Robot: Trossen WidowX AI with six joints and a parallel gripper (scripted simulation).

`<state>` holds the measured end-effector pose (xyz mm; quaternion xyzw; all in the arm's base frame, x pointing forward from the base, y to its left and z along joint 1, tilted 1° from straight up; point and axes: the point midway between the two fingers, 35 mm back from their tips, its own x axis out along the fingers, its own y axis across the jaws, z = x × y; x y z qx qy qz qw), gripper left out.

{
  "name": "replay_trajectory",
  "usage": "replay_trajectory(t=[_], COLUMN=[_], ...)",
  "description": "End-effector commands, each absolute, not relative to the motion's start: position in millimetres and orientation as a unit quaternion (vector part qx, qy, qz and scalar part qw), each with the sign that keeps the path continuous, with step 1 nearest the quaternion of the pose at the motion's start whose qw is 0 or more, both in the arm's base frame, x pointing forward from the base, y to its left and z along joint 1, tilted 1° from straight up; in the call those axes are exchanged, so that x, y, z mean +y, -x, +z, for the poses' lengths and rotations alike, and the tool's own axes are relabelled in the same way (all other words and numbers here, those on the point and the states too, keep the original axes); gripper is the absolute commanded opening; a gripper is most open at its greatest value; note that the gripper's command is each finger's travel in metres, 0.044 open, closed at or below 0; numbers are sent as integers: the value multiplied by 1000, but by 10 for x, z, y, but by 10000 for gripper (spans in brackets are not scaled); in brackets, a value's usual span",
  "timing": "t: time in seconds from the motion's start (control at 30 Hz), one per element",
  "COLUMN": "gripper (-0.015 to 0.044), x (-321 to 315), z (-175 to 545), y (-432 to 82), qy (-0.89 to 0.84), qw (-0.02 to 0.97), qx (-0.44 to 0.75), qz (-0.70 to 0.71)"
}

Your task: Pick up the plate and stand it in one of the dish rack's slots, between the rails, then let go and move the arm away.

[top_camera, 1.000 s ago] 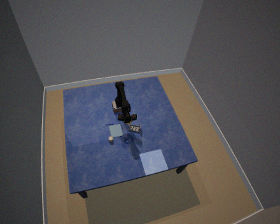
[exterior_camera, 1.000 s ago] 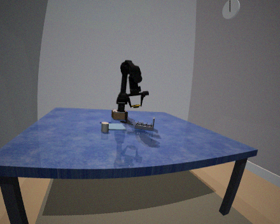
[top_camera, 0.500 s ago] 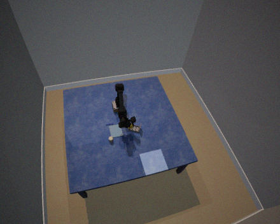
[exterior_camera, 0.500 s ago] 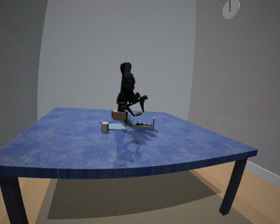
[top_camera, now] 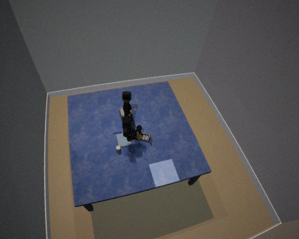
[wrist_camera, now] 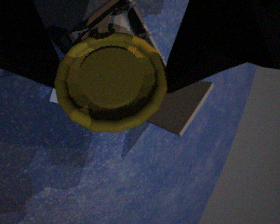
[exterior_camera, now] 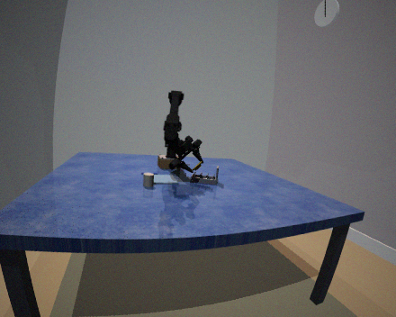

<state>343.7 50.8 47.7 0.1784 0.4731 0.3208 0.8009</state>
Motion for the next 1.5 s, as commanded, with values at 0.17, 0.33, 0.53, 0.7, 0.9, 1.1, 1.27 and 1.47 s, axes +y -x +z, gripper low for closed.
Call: replay_trajectory(t=[0.17,0.33,0.53,0.7,0.9,1.1,1.27,1.47], gripper=[0,0,0,0,0,0,0,0], x=[460,420,374,327,295,295,294,294], z=[395,352,317,326,353,432,455,455], y=[-3399,-3330,-3221,-3137,-3030,-2844,-2792,-2792], qy=[-152,-137,-118,-77,-38,-9,-2,-2], qw=[824,834,843,854,859,853,850,850], qx=[372,317,253,186,118,25,1,1], qz=[400,431,460,480,496,522,527,527])
